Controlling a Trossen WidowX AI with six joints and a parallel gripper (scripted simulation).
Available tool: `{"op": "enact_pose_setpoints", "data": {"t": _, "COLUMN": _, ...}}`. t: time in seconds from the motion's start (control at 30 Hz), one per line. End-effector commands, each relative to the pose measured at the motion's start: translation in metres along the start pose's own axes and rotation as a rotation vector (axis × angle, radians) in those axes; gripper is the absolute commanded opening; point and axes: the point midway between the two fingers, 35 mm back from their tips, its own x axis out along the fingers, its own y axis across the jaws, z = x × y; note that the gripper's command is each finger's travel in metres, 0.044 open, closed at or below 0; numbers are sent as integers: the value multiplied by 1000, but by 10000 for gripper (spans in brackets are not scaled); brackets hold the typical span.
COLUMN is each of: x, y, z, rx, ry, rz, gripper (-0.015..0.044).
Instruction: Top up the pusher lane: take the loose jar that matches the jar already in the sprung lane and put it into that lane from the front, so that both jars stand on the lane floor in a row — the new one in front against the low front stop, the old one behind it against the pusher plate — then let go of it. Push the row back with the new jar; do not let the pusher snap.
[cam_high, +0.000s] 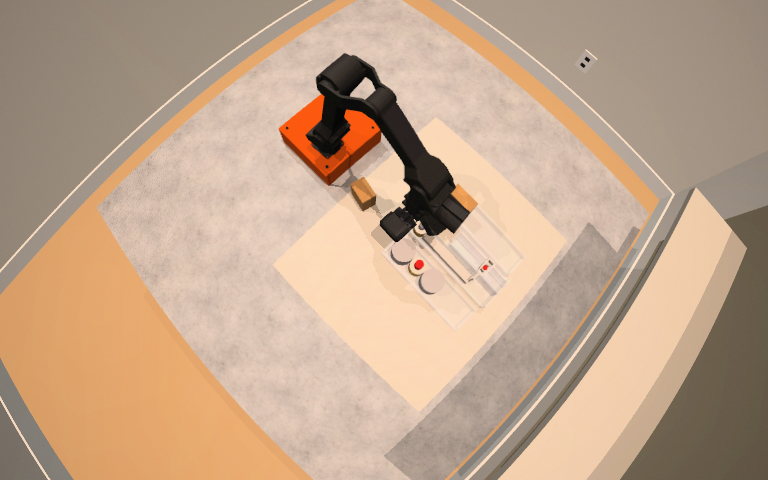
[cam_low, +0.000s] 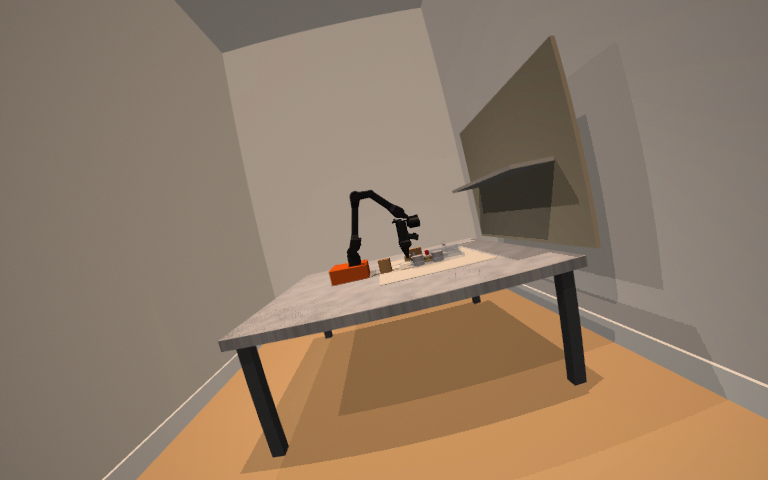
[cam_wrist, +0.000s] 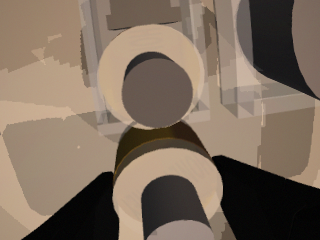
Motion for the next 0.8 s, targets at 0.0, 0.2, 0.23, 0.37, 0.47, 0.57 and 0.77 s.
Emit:
{"op": "enact_pose_setpoints", "data": {"t": 0.0, "x": -2, "y": 0, "z": 8, "rx": -1, "ry": -20, "rz": 0, "gripper": 0}}
{"op": "enact_pose_setpoints", "data": {"t": 0.2, "x": -2, "y": 0, "z": 11, "rx": -1, "ry": -21, "rz": 0, "gripper": 0}}
{"op": "enact_pose_setpoints", "data": {"t": 0.23, "x": -2, "y": 0, "z": 12, "rx": -1, "ry": -21, "rz": 0, "gripper": 0}}
{"op": "enact_pose_setpoints", "data": {"t": 0.37, "x": -2, "y": 0, "z": 14, "rx": -1, "ry": -21, "rz": 0, "gripper": 0}}
{"op": "enact_pose_setpoints", "data": {"t": 0.47, "x": -2, "y": 0, "z": 15, "rx": -1, "ry": -21, "rz": 0, "gripper": 0}}
{"op": "enact_pose_setpoints", "data": {"t": 0.57, "x": -2, "y": 0, "z": 17, "rx": -1, "ry": -21, "rz": 0, "gripper": 0}}
{"op": "enact_pose_setpoints", "data": {"t": 0.77, "x": -2, "y": 0, "z": 20, "rx": -1, "ry": -21, "rz": 0, "gripper": 0}}
